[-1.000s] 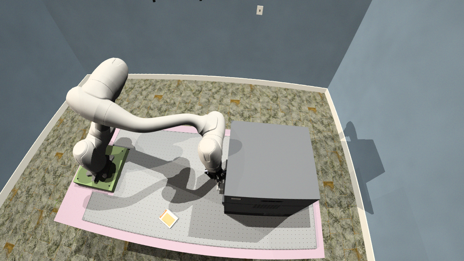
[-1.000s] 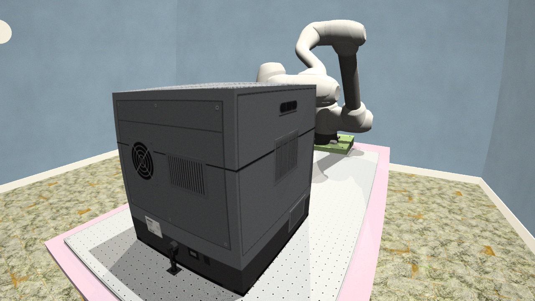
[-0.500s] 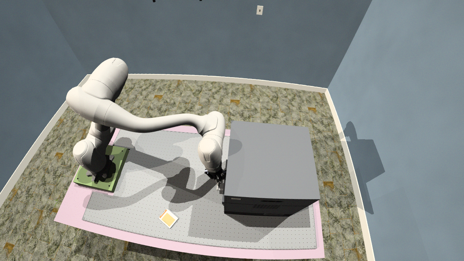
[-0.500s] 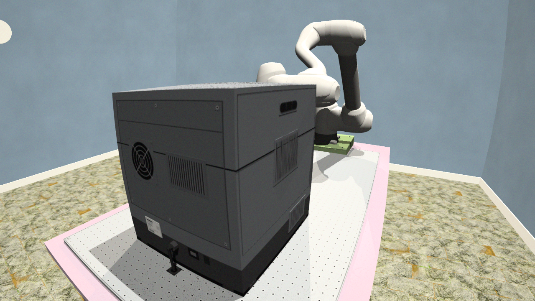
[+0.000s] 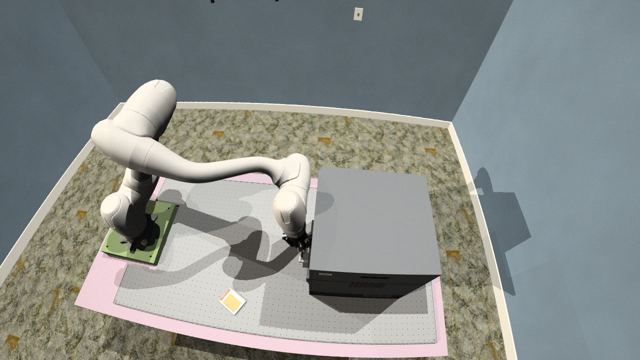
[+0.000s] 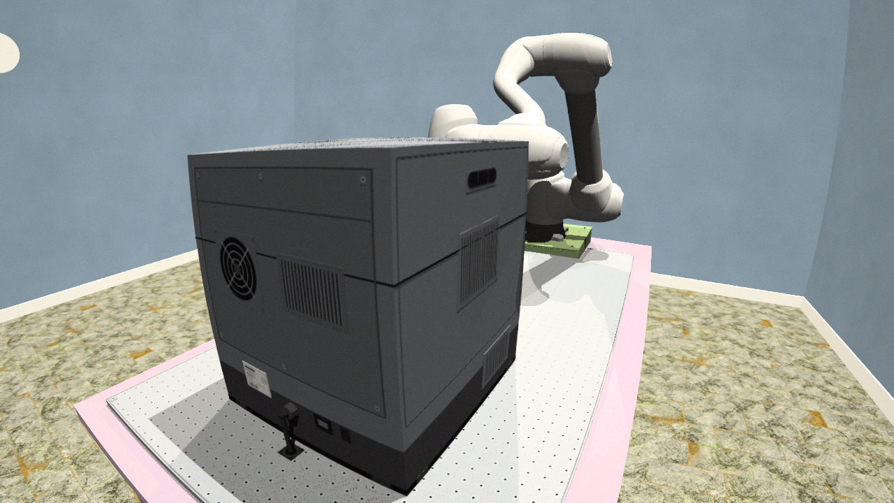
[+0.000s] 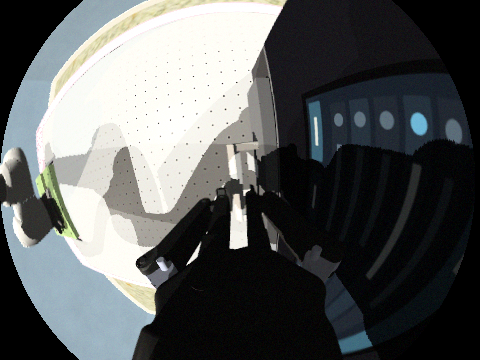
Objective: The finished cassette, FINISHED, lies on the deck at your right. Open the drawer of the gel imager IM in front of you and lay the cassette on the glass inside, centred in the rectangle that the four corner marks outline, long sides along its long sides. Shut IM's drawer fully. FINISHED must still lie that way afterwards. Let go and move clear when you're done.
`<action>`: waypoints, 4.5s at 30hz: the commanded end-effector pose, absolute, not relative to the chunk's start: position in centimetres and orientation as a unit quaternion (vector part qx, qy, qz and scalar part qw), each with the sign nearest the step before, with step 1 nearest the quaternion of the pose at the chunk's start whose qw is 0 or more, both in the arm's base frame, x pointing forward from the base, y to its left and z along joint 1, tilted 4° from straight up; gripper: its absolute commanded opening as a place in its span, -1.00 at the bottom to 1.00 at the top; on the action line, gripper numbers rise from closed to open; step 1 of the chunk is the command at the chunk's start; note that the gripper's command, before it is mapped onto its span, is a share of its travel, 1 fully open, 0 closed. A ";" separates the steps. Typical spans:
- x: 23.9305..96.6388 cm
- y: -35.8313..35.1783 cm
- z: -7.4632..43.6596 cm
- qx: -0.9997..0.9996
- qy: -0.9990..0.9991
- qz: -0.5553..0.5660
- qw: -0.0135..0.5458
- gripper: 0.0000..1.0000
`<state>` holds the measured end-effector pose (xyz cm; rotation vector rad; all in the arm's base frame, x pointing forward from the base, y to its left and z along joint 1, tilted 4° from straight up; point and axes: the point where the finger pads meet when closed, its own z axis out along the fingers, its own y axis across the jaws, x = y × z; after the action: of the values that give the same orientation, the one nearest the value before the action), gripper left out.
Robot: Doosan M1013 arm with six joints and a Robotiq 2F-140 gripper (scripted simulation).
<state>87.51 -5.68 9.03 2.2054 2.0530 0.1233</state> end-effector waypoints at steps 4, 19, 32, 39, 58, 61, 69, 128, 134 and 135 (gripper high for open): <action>87.5 -5.7 9.0 0.730 0.679 0.041 0.063 -0.80; 87.4 -5.7 9.0 0.730 0.679 0.040 0.062 -0.80; 87.3 -5.7 9.0 0.730 0.680 0.040 0.061 -0.80; 87.3 -5.7 9.0 0.730 0.680 0.039 0.061 -0.80; 87.1 -5.6 9.0 0.730 0.680 0.037 0.059 -0.80; 87.0 -5.6 9.0 0.730 0.680 0.037 0.059 -0.80; 86.9 -5.6 9.0 0.730 0.680 0.036 0.058 -0.80; 80.9 -5.2 8.6 0.731 0.680 0.026 0.047 -0.80; 80.4 -5.2 8.6 0.731 0.680 0.026 0.047 -0.80; 80.3 -5.2 8.6 0.731 0.680 0.026 0.047 -0.80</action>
<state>80.45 -5.17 8.61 2.2303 2.0749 0.0798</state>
